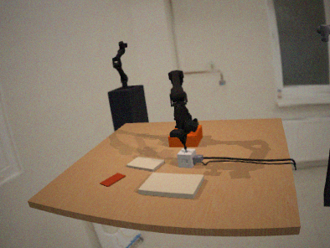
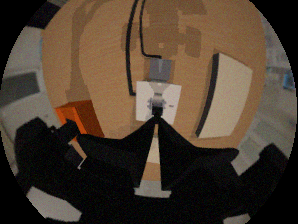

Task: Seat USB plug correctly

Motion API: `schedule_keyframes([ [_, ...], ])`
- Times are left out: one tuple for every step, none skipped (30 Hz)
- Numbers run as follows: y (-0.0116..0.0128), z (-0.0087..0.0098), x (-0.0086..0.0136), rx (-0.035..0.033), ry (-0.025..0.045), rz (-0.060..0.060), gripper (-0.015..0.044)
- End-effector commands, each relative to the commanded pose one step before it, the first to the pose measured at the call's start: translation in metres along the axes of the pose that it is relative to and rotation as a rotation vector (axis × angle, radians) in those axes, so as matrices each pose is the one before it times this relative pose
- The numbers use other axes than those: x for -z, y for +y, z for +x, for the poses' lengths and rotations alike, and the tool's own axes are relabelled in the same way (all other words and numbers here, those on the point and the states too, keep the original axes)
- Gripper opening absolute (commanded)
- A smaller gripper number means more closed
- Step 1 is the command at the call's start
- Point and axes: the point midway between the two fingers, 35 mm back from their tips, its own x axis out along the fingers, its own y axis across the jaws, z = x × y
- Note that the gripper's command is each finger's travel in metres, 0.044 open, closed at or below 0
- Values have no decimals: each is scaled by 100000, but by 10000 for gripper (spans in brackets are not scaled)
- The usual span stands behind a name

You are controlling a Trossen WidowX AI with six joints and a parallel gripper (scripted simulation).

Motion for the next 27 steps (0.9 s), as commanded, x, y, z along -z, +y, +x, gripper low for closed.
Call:
schedule_keyframes([
  [-33, -320, -17, 117, -44, 110, 0],
  [0, -67, 0, 0, 0, 0, 0],
  [0, -67, 0, 0, 0, 0, 0],
  [0, -67, 0, 0, 0, 0, 0],
  [0, -67, 0, 0, 0, 0, 0],
  [0, -67, 0, 0, 0, 0, 0],
  [0, -67, 0, 0, 0, 0, 0],
  [0, -67, 0, 0, 0, 0, 0],
  [0, -67, 0, 0, 0, 0, 0],
  [0, -67, 0, 0, 0, 0, 0],
  [0, -67, 0, 0, 0, 0, 0],
  [0, -67, 0, 0, 0, 0, 0],
  [0, -67, 0, 0, 0, 0, 0],
  [0, -67, 0, 0, 0, 0, 0],
  [0, -67, 0, 0, 0, 0, 0],
  [0, -67, 0, 0, 0, 0, 0],
  [0, -67, 0, 0, 0, 0, 0],
  [0, -67, 0, 0, 0, 0, 0],
  [0, -67, 0, 0, 0, 0, 0],
  [0, -67, 0, 0, 0, 0, 0],
  [0, -67, 0, 0, 0, 0, 0],
  [0, -67, 0, 0, 0, 0, 0],
  [0, -67, 0, 0, 0, 0, 0],
  [0, -67, 0, 0, 0, 0, 0],
  [0, -67, 0, 0, 0, 0, 0],
  [0, -67, 0, 0, 0, 0, 0],
  [0, -37, 0, 0, 0, 0, 0],
])
